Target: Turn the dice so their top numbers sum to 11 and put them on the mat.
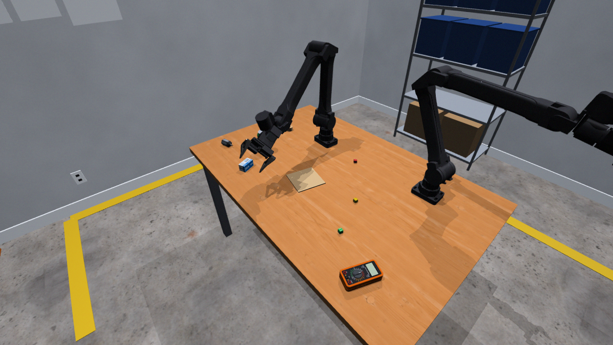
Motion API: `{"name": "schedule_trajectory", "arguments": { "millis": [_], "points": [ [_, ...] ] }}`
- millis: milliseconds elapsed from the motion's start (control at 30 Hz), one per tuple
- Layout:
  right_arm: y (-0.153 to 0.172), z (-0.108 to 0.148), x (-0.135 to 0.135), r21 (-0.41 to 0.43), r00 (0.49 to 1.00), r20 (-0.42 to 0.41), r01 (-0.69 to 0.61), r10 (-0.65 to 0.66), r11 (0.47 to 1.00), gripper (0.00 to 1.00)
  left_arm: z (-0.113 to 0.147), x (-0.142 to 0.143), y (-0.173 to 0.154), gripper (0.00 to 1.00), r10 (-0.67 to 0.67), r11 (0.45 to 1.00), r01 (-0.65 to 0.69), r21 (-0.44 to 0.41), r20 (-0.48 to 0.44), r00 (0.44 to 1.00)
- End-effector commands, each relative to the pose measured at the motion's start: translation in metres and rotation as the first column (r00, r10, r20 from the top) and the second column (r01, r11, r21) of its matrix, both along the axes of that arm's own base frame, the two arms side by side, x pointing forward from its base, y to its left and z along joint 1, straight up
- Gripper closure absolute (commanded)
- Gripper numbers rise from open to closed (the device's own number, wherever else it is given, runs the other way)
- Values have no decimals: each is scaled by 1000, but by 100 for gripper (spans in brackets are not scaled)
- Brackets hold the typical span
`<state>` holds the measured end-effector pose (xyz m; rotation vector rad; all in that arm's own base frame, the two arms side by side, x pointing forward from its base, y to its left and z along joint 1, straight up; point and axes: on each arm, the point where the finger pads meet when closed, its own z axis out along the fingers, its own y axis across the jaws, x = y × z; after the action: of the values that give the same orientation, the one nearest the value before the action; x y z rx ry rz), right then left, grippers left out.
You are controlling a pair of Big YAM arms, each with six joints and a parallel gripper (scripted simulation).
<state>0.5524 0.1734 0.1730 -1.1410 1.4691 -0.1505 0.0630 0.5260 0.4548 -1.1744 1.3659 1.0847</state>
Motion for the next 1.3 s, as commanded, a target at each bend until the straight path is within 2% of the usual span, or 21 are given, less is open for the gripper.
{"name": "schedule_trajectory", "arguments": {
  "millis": [0, 267, 767, 800, 900, 933, 1067, 1167, 1267],
  "points": [
    [0, 6, 2, 2, 1000, 11, 0, 0, 1000, 0, 40, -18, 14, 0, 40, 996, -42, 78, 28, 999],
    [0, 6, 2, 2, 1000, 11, 0, 0, 1000, 0, 44, -40, 18, 0, 83, 992, -86, 97, 35, 996],
    [0, 6, 2, 2, 1000, 11, 0, 0, 1000, 0, 46, -46, 19, 0, 96, 990, -99, 102, 37, 995],
    [4, 52, 19, 22, 995, 102, -2, -1, 1000, 0, 46, -46, 19, 0, 96, 990, -99, 102, 37, 995],
    [6, 46, 18, 20, 996, 84, -3, 2, 1000, 0, 46, -46, 19, 0, 96, 990, -99, 102, 37, 995],
    [10, 23, 18, 13, 999, 33, -8, 7, 1000, 0, 46, -46, 19, 0, 96, 990, -99, 102, 37, 995],
    [26, 19, 25, 17, 1000, -14, -15, 16, 1000, 0, 46, -46, 19, 0, 96, 990, -99, 102, 37, 995],
    [51, 13, 34, 14, 995, -93, -30, 31, 999, 0, 46, -46, 19, 0, 96, 990, -99, 102, 37, 995],
    [91, 2, 43, 2, 976, -210, -50, 49, 999, 0, 46, -46, 19, 0, 96, 990, -99, 102, 37, 995]
  ]
}}
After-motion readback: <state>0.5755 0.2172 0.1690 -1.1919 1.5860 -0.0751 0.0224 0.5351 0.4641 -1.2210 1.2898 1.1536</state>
